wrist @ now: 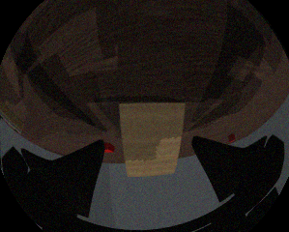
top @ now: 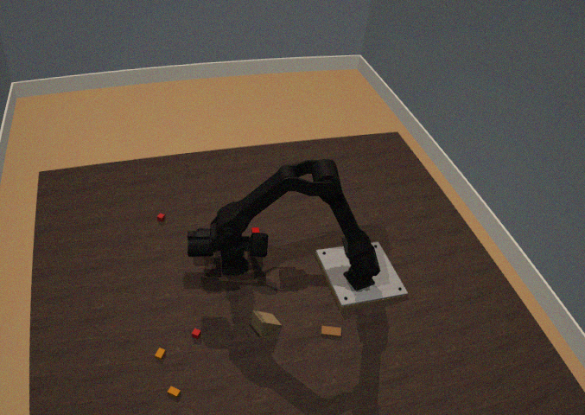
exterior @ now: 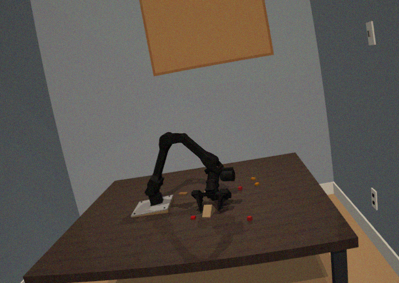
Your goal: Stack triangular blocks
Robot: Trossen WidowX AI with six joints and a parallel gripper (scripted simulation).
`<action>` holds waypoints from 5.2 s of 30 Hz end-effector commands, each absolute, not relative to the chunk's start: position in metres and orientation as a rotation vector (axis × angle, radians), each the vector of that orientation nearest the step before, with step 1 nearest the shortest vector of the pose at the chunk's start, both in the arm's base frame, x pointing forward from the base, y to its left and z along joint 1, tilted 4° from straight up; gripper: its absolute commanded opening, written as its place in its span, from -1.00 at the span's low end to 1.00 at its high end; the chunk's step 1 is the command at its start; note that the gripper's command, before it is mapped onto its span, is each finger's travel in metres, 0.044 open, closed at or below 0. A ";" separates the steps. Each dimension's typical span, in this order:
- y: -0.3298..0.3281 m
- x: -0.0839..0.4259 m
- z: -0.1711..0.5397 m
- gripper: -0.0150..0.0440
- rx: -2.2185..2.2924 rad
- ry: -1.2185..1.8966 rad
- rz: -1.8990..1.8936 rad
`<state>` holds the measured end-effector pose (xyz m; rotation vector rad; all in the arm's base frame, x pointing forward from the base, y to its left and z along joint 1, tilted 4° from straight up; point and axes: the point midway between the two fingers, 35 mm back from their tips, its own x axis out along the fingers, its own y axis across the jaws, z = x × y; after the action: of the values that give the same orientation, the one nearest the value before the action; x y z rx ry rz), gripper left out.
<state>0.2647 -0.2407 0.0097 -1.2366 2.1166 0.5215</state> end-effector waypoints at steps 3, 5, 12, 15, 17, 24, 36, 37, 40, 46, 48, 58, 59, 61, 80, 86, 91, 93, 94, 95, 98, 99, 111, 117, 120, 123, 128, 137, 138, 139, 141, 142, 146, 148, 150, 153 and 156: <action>-0.241 0.263 0.009 1.00 -1.238 2.121 0.528; -0.241 0.263 0.009 1.00 -1.238 2.121 0.528; -0.241 0.263 0.009 1.00 -1.238 2.121 0.528; -0.241 0.263 0.009 1.00 -1.238 2.121 0.528; -0.241 0.263 0.009 1.00 -1.238 2.121 0.528; -0.241 0.265 0.010 0.82 -1.237 2.117 0.522; -0.241 0.265 0.010 0.02 -1.237 2.117 0.522; -0.241 0.265 0.010 0.00 -1.237 2.117 0.522; -0.241 0.265 0.010 -0.14 -1.237 2.117 0.522; -0.241 0.266 0.020 -0.49 -1.237 2.117 0.522; -0.241 0.268 0.029 -0.49 -1.237 2.117 0.522; -0.241 0.271 0.078 -0.49 -1.237 2.117 0.522; -0.241 0.271 0.083 -0.49 -1.237 2.117 0.522; -0.241 0.270 0.092 -0.49 -1.237 2.117 0.522; -0.245 0.263 0.103 -0.49 -1.065 2.054 0.456; -0.249 0.259 0.101 -0.49 -0.875 1.975 0.375; -0.251 0.257 0.101 -0.49 -0.714 1.905 0.309; -0.252 0.256 0.102 -0.49 -0.649 1.876 0.283; -0.252 0.256 0.102 -0.49 -0.617 1.861 0.270; -0.253 0.256 0.103 -0.49 -0.585 1.846 0.257; -0.254 0.256 0.104 -0.49 -0.489 1.801 0.219; -0.254 0.256 0.105 -0.49 -0.457 1.785 0.207; -0.259 0.257 0.117 -0.49 -0.129 1.614 0.084; -0.256 0.258 0.117 -0.49 -0.128 1.614 0.084; -0.244 0.263 0.121 -0.49 -0.128 1.613 0.085; -0.230 0.268 0.124 -0.49 -0.127 1.611 0.086; -0.207 0.275 0.129 -0.49 -0.126 1.610 0.087; -0.165 0.282 0.139 -0.49 -0.123 1.607 0.090; -0.160 0.282 0.140 -0.49 -0.123 1.607 0.090; -0.155 0.283 0.141 -0.49 -0.122 1.607 0.091; -0.146 0.283 0.143 -0.49 -0.122 1.607 0.091; -0.141 0.283 0.144 -0.49 -0.121 1.606 0.092; -0.122 0.283 0.147 -0.49 -0.120 1.606 0.093; -0.113 0.282 0.149 -0.49 -0.119 1.606 0.094; -0.103 0.280 0.151 -0.49 -0.119 1.606 0.094; -0.089 0.278 0.154 -0.49 -0.118 1.607 0.095; -0.075 0.274 0.156 -0.49 -0.117 1.607 0.096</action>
<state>0.2800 -0.0906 0.1536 -0.1210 1.6049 0.0929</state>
